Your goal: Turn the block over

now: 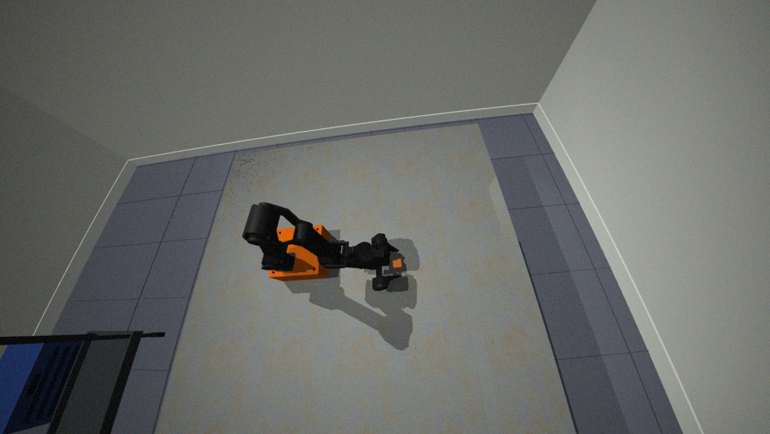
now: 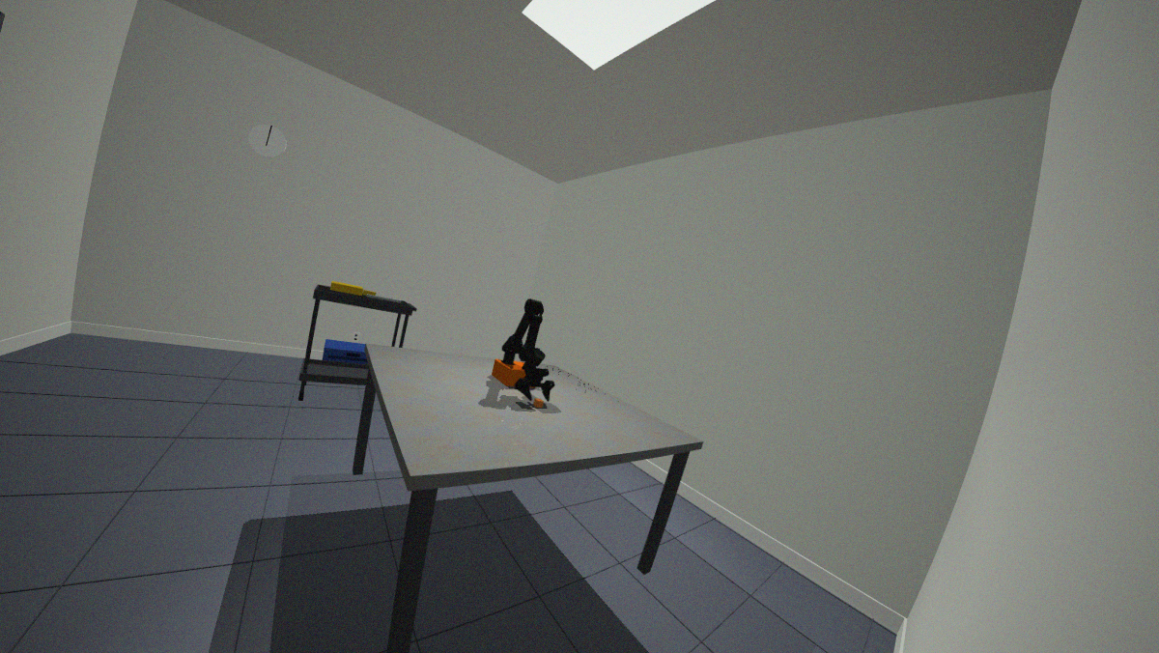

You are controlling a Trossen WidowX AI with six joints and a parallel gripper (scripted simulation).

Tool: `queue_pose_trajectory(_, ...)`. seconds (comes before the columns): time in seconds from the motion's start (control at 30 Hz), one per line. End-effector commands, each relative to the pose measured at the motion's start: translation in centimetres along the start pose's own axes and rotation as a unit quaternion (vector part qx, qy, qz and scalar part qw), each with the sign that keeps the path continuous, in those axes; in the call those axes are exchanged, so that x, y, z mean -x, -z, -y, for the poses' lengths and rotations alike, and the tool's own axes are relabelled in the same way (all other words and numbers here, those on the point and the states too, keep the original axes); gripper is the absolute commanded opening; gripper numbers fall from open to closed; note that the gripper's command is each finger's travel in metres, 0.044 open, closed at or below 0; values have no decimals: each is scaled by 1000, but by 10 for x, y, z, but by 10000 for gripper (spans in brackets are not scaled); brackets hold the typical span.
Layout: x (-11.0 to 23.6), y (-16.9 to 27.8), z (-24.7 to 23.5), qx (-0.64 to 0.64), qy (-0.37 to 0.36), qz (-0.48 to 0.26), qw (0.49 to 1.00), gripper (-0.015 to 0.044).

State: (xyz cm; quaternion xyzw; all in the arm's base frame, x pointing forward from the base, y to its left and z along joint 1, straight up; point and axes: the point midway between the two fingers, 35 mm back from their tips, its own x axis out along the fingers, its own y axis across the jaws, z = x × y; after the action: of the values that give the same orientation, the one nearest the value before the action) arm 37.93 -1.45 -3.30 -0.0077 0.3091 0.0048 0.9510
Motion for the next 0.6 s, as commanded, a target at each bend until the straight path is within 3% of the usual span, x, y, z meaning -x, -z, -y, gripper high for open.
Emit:
queue_pose_trajectory(0.0,12,-19,1,3,2,-68,998,440)
queue_pose_trajectory(0.23,55,-34,-1,-3,-5,-175,985,440)
queue_pose_trajectory(0.57,56,-34,-2,-3,-6,-177,984,440)
